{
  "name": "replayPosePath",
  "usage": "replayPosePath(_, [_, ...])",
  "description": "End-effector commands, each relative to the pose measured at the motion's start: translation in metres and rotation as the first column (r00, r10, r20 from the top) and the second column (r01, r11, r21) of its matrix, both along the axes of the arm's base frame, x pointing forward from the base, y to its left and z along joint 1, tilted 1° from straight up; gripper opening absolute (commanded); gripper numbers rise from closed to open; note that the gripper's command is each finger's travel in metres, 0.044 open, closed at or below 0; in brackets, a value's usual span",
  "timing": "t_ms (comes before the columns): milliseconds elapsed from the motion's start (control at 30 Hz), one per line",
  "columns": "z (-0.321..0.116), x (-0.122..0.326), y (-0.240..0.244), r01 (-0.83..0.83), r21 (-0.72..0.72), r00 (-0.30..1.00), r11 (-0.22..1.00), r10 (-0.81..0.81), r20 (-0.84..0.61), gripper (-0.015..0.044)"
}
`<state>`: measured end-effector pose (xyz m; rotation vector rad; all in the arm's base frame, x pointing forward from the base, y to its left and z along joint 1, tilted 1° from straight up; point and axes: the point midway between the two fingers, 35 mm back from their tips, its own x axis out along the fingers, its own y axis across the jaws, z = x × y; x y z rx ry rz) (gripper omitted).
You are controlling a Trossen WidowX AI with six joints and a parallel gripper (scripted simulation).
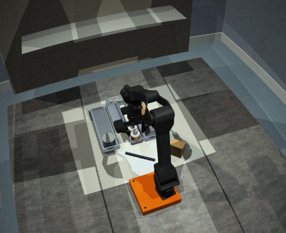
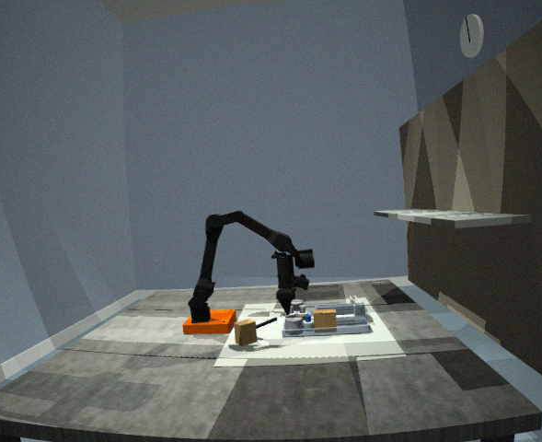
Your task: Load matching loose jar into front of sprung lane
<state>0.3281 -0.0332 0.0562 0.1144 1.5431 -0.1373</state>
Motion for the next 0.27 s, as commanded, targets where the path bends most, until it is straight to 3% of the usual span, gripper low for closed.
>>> replayPosePath(0, [0.0, -0.013, 0.002, 0.001, -0.001, 1.0, 1.0, -0.001, -0.004, 0.0303])
replayPosePath(233, [0.0, -0.037, 0.006, 0.001, 0.0, 1.0, 1.0, -0.001, -0.006, 0.0303])
